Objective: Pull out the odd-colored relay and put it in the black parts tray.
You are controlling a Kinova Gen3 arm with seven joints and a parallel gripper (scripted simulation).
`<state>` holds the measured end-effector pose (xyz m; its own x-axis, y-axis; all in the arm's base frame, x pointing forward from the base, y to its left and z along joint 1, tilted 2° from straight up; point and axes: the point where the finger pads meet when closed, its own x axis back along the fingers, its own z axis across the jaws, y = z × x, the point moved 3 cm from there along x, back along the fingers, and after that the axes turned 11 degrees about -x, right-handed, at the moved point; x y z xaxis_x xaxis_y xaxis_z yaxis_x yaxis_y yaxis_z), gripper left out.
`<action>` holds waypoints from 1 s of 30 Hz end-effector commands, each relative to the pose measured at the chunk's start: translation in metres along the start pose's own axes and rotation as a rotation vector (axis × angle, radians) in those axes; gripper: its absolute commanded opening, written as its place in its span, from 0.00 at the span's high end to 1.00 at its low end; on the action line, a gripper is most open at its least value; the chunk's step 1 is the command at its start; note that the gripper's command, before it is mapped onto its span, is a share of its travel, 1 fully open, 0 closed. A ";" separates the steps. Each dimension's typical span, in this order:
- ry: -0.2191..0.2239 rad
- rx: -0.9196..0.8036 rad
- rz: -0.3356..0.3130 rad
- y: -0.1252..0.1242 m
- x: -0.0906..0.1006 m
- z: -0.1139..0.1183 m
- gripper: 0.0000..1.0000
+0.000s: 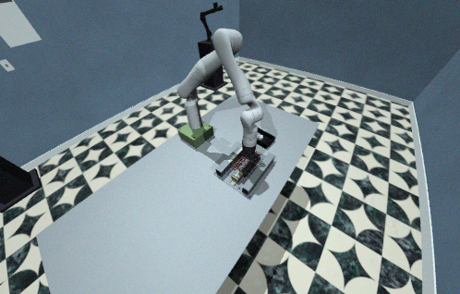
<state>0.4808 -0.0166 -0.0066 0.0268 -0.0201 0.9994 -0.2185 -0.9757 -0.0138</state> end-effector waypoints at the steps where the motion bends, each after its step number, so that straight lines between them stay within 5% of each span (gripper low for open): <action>1: 0.007 0.000 0.002 0.000 0.001 0.000 1.00; 30: 0.050 0.000 0.010 0.000 0.001 -0.002 1.00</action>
<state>0.4779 -0.0165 -0.0062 -0.0225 -0.0187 0.9996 -0.2185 -0.9756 -0.0232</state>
